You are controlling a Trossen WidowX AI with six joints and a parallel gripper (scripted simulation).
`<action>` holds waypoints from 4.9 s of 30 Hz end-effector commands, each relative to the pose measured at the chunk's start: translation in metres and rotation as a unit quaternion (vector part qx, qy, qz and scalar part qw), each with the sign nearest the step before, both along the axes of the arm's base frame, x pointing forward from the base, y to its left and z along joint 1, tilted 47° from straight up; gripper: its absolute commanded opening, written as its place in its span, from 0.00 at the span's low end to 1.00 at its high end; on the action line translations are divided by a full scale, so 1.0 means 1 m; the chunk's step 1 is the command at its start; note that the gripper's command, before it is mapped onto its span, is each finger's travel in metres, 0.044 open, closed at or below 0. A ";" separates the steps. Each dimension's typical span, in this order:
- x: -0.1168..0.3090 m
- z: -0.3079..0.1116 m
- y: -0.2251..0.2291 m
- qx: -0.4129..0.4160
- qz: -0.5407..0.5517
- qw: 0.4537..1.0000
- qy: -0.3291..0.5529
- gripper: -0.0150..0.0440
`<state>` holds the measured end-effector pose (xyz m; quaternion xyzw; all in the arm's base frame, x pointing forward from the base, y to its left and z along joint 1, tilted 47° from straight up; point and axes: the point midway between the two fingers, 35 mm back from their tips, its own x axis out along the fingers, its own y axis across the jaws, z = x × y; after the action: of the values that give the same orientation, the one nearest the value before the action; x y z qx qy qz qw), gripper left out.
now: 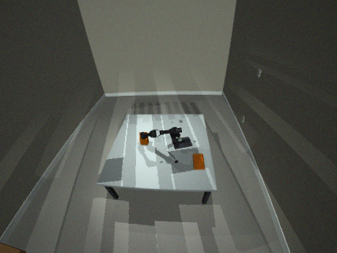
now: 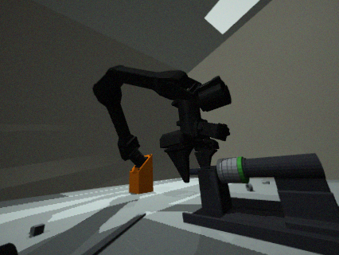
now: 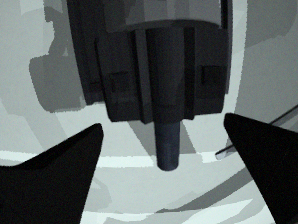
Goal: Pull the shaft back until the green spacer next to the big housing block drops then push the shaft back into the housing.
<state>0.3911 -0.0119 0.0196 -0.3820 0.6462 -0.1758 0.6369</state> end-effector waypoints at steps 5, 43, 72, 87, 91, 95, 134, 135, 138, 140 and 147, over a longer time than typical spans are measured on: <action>0.000 -0.008 -0.008 -0.003 0.001 1.000 0.003 1.00; -0.001 -0.010 -0.011 -0.003 0.001 1.000 0.003 0.25; -0.013 -0.008 -0.015 -0.003 0.001 1.000 0.003 0.25; -0.015 -0.008 -0.015 -0.003 0.001 1.000 0.004 0.25; -0.016 -0.008 -0.015 -0.003 0.001 1.000 0.004 0.25; -0.016 -0.008 -0.015 -0.003 0.001 1.000 0.004 0.25; -0.020 -0.007 -0.017 -0.003 0.001 1.000 0.004 0.25; -0.021 -0.007 -0.017 -0.003 0.001 1.000 0.004 0.25; -0.021 -0.007 -0.017 -0.003 0.001 1.000 0.004 0.25; -0.021 -0.007 -0.017 -0.003 0.001 1.000 0.004 0.25; -0.022 -0.007 -0.017 -0.003 0.001 1.000 0.004 0.25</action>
<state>0.3701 -0.0283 0.0114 -0.3846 0.6475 -0.1753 0.6342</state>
